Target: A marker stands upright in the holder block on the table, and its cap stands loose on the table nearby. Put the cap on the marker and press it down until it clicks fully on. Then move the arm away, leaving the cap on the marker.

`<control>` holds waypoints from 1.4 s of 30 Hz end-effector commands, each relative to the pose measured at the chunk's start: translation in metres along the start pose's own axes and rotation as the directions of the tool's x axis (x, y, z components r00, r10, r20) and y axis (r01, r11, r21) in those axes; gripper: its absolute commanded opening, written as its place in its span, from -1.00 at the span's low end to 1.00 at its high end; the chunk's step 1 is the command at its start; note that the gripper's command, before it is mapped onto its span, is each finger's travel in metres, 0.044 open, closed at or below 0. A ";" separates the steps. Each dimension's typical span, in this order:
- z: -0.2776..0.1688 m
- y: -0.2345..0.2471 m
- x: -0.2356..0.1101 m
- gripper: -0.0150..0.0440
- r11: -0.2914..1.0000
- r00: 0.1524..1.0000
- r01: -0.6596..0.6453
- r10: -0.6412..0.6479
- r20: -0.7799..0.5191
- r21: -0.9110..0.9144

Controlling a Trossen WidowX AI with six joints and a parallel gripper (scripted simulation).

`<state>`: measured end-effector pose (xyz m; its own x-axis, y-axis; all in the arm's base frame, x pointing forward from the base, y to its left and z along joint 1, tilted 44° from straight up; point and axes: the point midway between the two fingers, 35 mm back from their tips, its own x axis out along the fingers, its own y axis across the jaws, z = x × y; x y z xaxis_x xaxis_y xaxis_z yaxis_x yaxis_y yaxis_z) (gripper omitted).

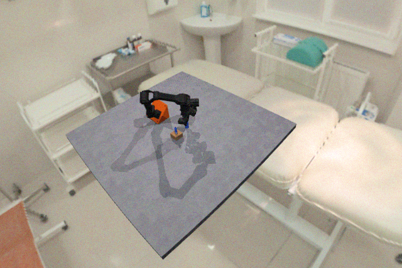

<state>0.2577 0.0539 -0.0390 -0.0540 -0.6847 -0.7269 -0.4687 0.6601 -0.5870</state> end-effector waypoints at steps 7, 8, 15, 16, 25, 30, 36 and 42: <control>-0.002 0.000 0.017 0.32 1.000 1.000 0.005 -0.005 -0.006 -0.009; -0.003 0.000 0.019 0.32 1.000 1.000 0.005 -0.005 -0.006 -0.009; -0.003 0.001 0.022 0.05 1.000 1.000 0.006 -0.006 -0.007 -0.008; -0.003 0.001 0.022 -0.04 1.000 1.000 0.006 -0.006 -0.007 -0.008; -0.003 0.001 0.022 -0.24 1.000 1.000 0.006 -0.006 -0.007 -0.008; -0.002 0.001 0.013 -0.49 1.000 1.000 0.005 -0.005 -0.006 -0.009; -0.001 0.001 -0.003 -0.49 1.000 1.000 0.004 -0.004 -0.005 -0.009; -0.001 0.001 -0.020 -0.49 1.000 1.000 0.003 -0.003 -0.005 -0.009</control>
<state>0.2551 0.0613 -0.0323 -0.0641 -0.6951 -0.7161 -0.4862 0.6484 -0.5859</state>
